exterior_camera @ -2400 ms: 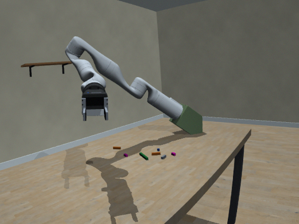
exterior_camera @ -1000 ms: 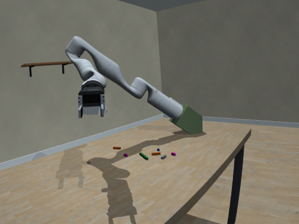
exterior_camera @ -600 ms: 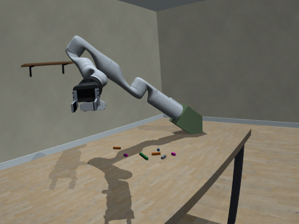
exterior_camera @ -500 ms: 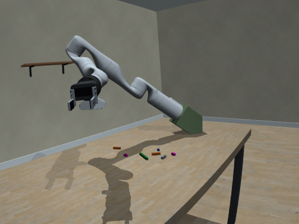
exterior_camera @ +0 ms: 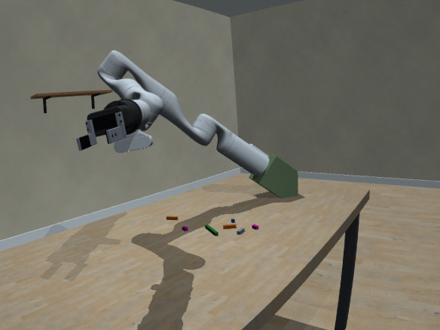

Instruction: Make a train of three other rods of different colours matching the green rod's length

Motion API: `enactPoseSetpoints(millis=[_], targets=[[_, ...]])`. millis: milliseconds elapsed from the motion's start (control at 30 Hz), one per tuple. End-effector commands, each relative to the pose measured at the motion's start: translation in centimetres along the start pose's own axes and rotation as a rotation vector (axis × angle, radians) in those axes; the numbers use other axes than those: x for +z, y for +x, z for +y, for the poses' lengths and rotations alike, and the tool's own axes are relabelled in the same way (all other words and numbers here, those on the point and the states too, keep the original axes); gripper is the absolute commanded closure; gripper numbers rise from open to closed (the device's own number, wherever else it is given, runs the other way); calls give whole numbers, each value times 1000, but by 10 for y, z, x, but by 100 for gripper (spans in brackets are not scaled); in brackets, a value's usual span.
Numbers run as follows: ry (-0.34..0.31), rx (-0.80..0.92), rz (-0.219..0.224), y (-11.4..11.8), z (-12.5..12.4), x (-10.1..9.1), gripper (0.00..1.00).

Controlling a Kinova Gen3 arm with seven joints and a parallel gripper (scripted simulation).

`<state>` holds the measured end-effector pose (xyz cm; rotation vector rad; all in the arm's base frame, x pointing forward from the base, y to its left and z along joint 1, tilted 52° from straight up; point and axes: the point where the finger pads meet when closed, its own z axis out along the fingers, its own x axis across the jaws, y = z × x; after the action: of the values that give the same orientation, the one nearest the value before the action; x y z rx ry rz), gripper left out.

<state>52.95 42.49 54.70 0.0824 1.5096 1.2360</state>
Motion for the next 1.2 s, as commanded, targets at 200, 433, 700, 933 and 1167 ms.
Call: enactPoseSetpoints(millis=[200,433,700,933,1167], targets=[[-5,94,-121,-15,23,4,0],[18,157,-211,-28,26,2,0],[91,256,-354,-43,18,-11,0],[179,324,-454,-45,3,-30,0],[294,383,-540,-38,-17,-56,0]])
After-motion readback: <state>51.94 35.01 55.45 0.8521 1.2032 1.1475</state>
